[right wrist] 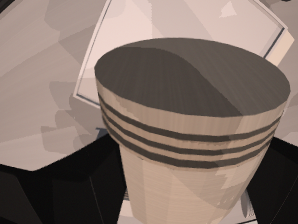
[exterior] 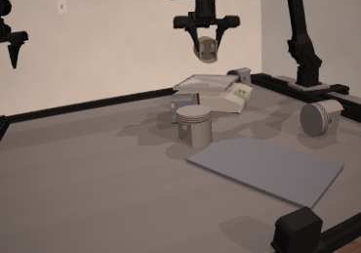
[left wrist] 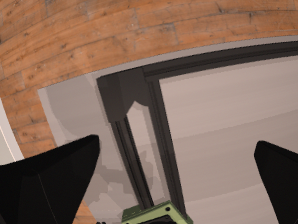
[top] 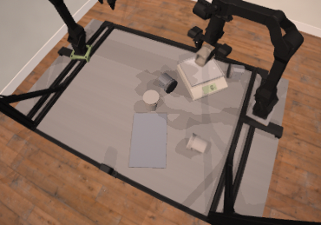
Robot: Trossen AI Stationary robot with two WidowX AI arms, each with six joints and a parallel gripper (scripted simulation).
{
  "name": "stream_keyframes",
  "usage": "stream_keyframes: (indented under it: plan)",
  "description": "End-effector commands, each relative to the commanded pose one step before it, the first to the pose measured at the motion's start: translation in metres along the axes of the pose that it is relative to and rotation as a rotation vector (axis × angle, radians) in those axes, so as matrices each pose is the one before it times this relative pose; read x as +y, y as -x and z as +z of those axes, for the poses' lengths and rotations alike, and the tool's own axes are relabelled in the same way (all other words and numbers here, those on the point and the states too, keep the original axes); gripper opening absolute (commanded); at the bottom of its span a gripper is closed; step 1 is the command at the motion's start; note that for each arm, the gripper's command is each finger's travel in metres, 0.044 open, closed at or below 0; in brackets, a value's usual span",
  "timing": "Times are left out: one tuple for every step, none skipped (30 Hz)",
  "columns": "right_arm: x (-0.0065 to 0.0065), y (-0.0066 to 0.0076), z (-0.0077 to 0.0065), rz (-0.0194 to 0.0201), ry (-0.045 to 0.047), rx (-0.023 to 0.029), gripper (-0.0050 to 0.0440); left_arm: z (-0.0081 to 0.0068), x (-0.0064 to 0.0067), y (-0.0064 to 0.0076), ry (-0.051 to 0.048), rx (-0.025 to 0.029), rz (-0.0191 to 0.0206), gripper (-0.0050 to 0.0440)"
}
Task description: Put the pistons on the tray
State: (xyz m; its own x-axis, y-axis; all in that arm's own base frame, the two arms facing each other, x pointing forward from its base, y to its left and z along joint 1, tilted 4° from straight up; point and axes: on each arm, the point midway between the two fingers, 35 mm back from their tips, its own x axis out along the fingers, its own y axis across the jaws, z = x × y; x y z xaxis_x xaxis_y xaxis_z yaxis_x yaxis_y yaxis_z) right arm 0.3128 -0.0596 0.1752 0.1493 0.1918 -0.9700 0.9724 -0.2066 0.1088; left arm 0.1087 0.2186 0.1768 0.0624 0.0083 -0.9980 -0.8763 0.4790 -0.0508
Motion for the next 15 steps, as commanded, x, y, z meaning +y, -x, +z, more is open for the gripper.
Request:
stream_keyframes:
  plan:
    - [0.00284, 0.00895, -0.00108, 0.02088, 0.00758, -0.00468, 0.0158, -0.00019, -0.00041, -0.00006, -0.00148, 0.00098, -0.0027, 0.044]
    - [0.0004, 0.00109, -0.0001, 0.00261, 0.00108, -0.00061, 0.0158, 0.0, 0.0, 0.0, 0.0, 0.0, 0.0, 0.044]
    - [0.0004, 0.00102, -0.00009, 0.00257, 0.00104, -0.00061, 0.0158, 0.0, 0.0, 0.0, 0.0, 0.0, 0.0, 0.044]
    - [0.00039, 0.00095, -0.00008, 0.00253, 0.001, -0.0006, 0.0158, 0.0, 0.0, 0.0, 0.0, 0.0, 0.0, 0.044]
    - [0.00037, 0.00088, -0.00007, 0.00244, 0.00095, -0.00058, 0.0158, 0.0, 0.0, 0.0, 0.0, 0.0, 0.0, 0.044]
    - [0.00034, 0.0008, -0.00006, 0.00229, 0.00088, -0.00054, 0.0158, 0.0, 0.0, 0.0, 0.0, 0.0, 0.0, 0.044]
    - [0.0003, 0.00073, -0.00006, 0.00212, 0.0008, -0.00049, 0.0158, 0.0, 0.0, 0.0, 0.0, 0.0, 0.0, 0.044]
    - [-0.00496, 0.00061, -0.00005, -0.0037, 0.02635, -0.00173, 0.0158, 0.0, 0.0, 0.0, 0.0, 0.0, 0.0, 0.044]
    - [0.0, 0.0, 0.0, 0.0, 0.0, 0.0, 0.0158, 0.0, 0.0, 0.0, 0.0, 0.0, 0.0, 0.044]
    - [0.0, 0.0, 0.0, 0.0, 0.0, 0.0, 0.0158, 0.0, 0.0, 0.0, 0.0, 0.0, 0.0, 0.044]
    - [-0.00496, 0.00059, -0.00018, -0.0037, 0.02635, -0.00173, 0.0158, 0.0, 0.0, 0.0, 0.0, 0.0, 0.0, 0.044]
    - [-0.00496, 0.00057, -0.00031, -0.0037, 0.02635, -0.00173, 0.0158, 0.0, 0.0, 0.0, 0.0, 0.0, 0.0, 0.044]
    - [-0.00495, 0.00056, -0.00044, -0.0037, 0.02635, -0.00173, 0.0158, 0.0, 0.0, 0.0, 0.0, 0.0, 0.0, 0.044]
    - [-0.00494, 0.00054, -0.00057, -0.0037, 0.02635, -0.00173, 0.0158, 0.0, 0.0, 0.0, 0.0, 0.0, 0.0, 0.044]
    - [-0.00492, 0.00052, -0.0007, -0.0037, 0.02635, -0.00173, 0.0158, 0.0, 0.0, 0.0, 0.0, 0.0, 0.0, 0.044]
